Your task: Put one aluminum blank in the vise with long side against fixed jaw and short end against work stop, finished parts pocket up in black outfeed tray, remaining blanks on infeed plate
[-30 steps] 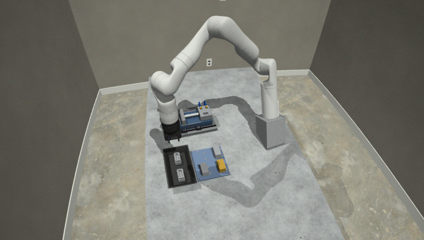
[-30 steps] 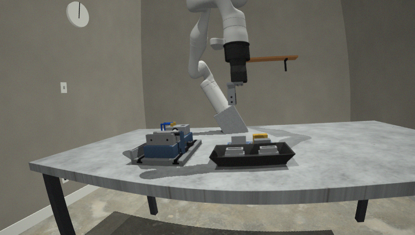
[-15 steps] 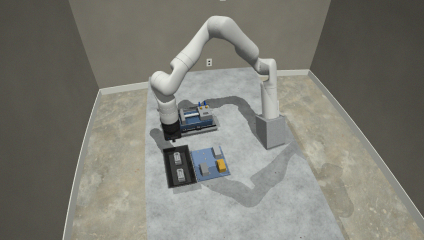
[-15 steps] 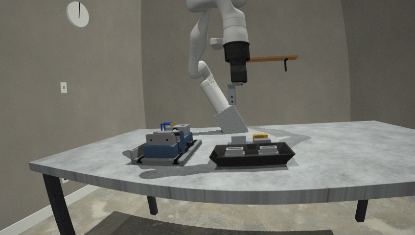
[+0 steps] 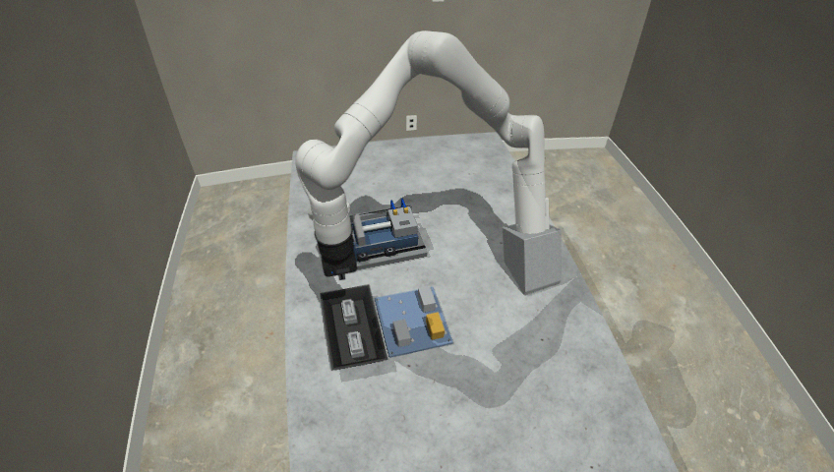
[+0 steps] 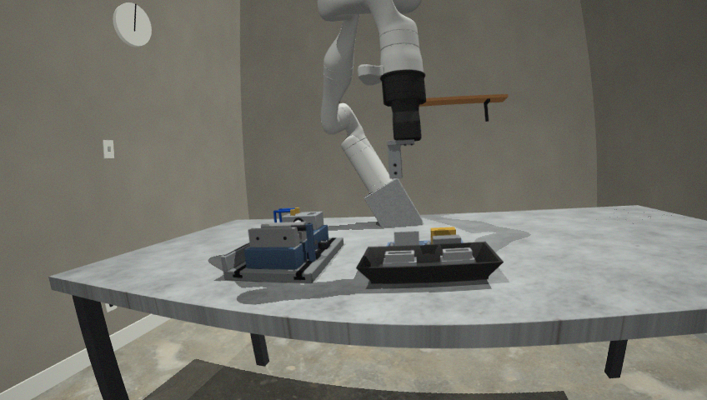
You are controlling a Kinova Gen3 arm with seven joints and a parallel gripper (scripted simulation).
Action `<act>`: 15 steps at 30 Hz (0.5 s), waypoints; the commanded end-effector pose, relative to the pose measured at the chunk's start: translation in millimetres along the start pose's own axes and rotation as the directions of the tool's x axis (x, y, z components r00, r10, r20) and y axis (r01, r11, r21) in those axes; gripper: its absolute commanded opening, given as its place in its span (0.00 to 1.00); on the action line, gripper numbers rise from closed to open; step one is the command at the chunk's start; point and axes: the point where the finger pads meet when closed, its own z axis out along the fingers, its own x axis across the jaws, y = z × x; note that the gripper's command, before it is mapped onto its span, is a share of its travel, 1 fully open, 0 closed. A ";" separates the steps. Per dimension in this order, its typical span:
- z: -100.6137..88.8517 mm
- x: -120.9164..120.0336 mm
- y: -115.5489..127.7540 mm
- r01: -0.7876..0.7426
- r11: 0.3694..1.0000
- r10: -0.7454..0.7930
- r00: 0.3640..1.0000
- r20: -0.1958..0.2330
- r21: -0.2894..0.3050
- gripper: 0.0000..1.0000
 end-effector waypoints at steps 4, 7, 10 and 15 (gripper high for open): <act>-1.7 9.3 11.1 0.000 1.000 0.000 1.000 0.003 -0.002 0.00; -1.9 16.8 18.9 0.001 1.000 -0.001 1.000 0.003 -0.003 0.00; -2.4 49.6 48.6 0.001 1.000 -0.001 1.000 0.003 -0.005 0.00; -2.1 92.8 79.3 0.001 1.000 -0.001 1.000 0.003 -0.004 0.00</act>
